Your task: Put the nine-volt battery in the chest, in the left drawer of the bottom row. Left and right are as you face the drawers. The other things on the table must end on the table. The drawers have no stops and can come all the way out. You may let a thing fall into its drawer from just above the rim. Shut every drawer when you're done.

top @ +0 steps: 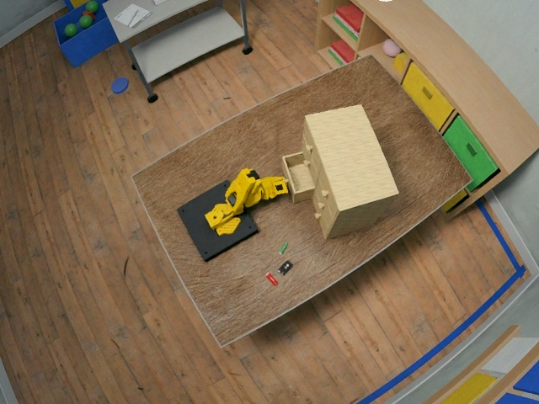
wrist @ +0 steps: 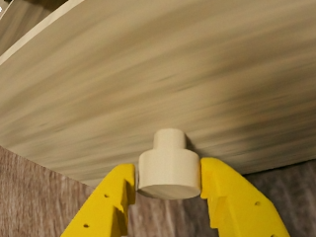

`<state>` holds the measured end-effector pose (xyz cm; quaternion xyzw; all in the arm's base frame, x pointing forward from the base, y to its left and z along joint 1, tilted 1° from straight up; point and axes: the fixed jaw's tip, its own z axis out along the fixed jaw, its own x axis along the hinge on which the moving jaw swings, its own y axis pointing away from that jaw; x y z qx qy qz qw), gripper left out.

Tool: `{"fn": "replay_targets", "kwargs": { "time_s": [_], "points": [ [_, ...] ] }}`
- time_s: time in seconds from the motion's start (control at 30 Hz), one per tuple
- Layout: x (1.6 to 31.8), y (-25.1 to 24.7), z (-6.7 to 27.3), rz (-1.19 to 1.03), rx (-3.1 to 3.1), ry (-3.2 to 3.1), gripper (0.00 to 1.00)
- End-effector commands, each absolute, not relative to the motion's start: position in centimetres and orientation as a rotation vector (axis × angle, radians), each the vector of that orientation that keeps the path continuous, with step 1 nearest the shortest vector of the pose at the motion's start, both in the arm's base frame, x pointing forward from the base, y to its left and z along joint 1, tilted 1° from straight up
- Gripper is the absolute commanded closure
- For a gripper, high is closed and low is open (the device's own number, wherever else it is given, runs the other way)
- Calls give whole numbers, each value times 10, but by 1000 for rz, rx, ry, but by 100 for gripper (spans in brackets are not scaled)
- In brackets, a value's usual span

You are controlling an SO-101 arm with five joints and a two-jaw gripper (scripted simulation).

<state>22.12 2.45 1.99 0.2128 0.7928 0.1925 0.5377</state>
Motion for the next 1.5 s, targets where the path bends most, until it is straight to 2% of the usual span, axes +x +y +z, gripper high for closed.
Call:
{"fn": "replay_targets", "kwargs": {
  "time_s": [0.0,0.43,1.47],
  "points": [
    [219,27,19,468,497,1894,87],
    [219,27,19,468,497,1894,79],
    [215,48,26,529,384,1892,79]
  ]
}}
